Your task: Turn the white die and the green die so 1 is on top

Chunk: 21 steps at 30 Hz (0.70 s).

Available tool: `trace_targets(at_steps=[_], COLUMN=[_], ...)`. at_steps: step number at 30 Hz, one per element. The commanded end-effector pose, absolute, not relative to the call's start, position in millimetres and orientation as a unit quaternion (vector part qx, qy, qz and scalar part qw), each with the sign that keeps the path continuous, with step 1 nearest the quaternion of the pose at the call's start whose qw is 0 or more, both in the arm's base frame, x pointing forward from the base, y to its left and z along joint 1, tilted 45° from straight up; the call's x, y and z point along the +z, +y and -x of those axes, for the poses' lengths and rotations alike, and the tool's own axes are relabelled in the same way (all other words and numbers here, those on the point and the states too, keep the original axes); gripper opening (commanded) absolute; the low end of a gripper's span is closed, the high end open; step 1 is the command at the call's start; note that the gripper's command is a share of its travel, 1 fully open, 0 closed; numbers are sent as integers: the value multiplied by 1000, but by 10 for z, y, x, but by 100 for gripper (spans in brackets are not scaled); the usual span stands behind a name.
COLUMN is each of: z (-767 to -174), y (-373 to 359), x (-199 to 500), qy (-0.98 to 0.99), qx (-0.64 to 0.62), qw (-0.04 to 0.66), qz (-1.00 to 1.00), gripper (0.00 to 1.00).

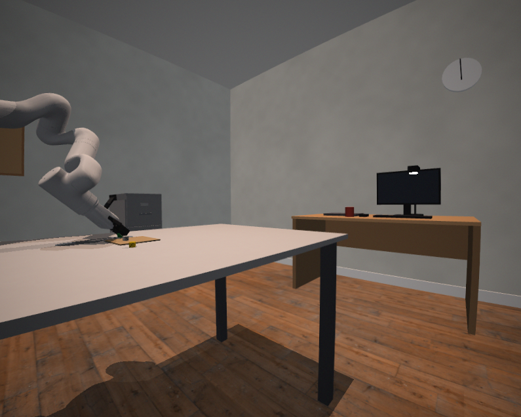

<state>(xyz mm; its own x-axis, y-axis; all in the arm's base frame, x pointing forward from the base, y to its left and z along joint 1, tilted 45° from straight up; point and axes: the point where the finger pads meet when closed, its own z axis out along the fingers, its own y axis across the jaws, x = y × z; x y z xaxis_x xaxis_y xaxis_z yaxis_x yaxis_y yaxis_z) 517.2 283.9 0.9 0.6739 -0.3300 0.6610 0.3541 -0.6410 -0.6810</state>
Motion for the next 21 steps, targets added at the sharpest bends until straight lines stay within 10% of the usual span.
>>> trace_targets(at_steps=[1,21], z=[-5177,-5111], y=[2836,2765], x=[13,45], qy=[-7,-7], qx=[-404,-404], qw=[424,424], qz=[811,811], gripper=[31,31])
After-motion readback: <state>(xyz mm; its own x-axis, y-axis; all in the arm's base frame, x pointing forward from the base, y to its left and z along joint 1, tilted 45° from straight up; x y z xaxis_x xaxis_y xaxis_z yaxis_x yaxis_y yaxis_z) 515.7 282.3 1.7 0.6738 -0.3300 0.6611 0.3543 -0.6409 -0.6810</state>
